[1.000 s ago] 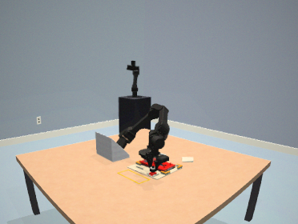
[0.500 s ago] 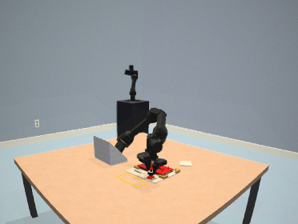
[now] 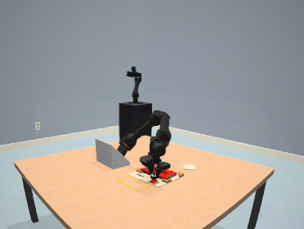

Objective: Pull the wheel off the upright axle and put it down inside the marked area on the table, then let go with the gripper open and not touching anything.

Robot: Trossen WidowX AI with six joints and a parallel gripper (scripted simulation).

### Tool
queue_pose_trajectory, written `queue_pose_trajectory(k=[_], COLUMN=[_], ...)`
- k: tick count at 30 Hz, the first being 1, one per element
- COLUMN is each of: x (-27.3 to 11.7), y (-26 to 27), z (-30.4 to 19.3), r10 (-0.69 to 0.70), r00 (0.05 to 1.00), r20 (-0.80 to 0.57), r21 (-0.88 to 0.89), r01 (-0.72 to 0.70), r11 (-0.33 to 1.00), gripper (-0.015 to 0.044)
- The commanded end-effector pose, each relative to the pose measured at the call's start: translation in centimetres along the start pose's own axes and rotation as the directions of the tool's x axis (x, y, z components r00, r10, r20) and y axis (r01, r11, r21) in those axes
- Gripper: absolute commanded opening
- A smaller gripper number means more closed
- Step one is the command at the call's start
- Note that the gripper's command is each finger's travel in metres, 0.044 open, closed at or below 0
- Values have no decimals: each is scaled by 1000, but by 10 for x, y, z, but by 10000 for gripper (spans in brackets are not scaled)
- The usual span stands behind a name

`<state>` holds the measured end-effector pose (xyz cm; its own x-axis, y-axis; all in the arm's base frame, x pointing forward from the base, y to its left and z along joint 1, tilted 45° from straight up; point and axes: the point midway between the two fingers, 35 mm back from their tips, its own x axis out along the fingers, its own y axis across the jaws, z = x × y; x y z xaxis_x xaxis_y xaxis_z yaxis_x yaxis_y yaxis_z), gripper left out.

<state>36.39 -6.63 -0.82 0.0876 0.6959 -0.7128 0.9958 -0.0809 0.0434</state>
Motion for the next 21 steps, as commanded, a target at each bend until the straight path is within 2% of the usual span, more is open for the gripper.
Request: queue_pose_trajectory(k=[1, 21], x=[-6, -12], y=[0, 0], z=[2, 2], r10=[5, 5], r00=[1000, 1000], r20=[2, 1], r21=[4, 6], r01=[-5, -5], r11=[1000, 1000], gripper=[0, 0])
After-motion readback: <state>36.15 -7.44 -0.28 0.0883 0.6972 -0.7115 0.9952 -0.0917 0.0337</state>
